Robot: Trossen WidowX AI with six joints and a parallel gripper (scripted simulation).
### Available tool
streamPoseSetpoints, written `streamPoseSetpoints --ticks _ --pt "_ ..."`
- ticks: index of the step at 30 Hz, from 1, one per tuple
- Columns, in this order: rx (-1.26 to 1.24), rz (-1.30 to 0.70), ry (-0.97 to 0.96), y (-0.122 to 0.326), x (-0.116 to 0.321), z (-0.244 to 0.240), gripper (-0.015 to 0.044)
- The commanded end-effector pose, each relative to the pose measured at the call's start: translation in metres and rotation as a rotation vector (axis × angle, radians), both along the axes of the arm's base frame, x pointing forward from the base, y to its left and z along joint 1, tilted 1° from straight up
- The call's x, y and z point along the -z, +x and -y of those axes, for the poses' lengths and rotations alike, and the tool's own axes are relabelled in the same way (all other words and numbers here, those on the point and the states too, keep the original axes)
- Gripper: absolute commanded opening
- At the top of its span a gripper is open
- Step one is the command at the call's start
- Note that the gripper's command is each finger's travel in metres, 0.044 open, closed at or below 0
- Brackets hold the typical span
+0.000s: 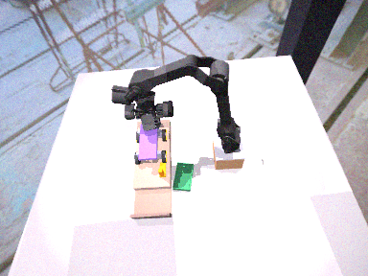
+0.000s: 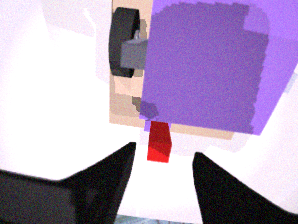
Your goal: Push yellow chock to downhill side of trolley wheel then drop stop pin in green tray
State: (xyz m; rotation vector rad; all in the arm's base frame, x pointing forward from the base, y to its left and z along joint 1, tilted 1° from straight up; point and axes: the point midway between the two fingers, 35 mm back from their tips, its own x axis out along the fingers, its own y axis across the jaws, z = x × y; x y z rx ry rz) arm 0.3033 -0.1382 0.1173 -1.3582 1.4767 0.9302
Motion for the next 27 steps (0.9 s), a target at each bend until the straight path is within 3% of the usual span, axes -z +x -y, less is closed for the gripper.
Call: streamPoseSetpoints --ticks 1,27 --pt "-0.004 -0.018 0.002 -0.001 0.01 0.002 0.019" --pt "-0.004 -0.018 0.001 -0.004 0.035 0.009 0.019"
